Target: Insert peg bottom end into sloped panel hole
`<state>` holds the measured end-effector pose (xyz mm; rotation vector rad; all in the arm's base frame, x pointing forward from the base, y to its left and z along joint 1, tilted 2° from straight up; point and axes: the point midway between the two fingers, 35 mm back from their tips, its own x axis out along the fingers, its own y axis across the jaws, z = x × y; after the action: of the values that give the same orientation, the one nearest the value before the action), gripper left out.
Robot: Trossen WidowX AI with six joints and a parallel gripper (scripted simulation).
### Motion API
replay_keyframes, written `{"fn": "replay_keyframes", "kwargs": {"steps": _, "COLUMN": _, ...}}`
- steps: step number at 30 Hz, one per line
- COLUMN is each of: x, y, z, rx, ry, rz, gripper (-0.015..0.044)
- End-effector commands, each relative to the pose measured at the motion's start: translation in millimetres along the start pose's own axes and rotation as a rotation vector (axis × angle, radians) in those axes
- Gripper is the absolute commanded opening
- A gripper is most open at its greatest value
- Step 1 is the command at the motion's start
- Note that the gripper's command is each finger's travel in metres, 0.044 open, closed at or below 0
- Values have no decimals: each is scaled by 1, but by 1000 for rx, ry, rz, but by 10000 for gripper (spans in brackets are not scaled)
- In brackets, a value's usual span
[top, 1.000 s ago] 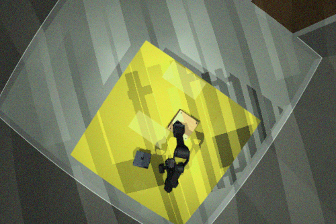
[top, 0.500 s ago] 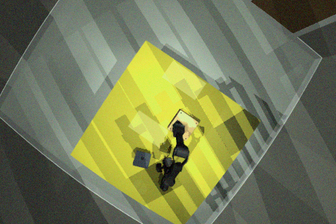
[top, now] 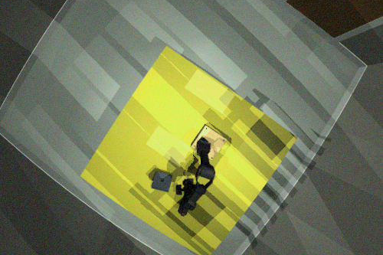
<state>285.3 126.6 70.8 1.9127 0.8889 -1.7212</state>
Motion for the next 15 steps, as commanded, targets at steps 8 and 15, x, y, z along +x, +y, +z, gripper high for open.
{"fn": "replay_keyframes", "kwargs": {"steps": 8, "x": -1, "y": 11, "z": 4, "rx": 17, "ry": 40, "rz": -16, "gripper": 0}}
{"fn": "replay_keyframes", "kwargs": {"steps": 15, "x": -3, "y": 18, "z": 6, "rx": 30, "ry": 66, "rz": -23, "gripper": 0}}
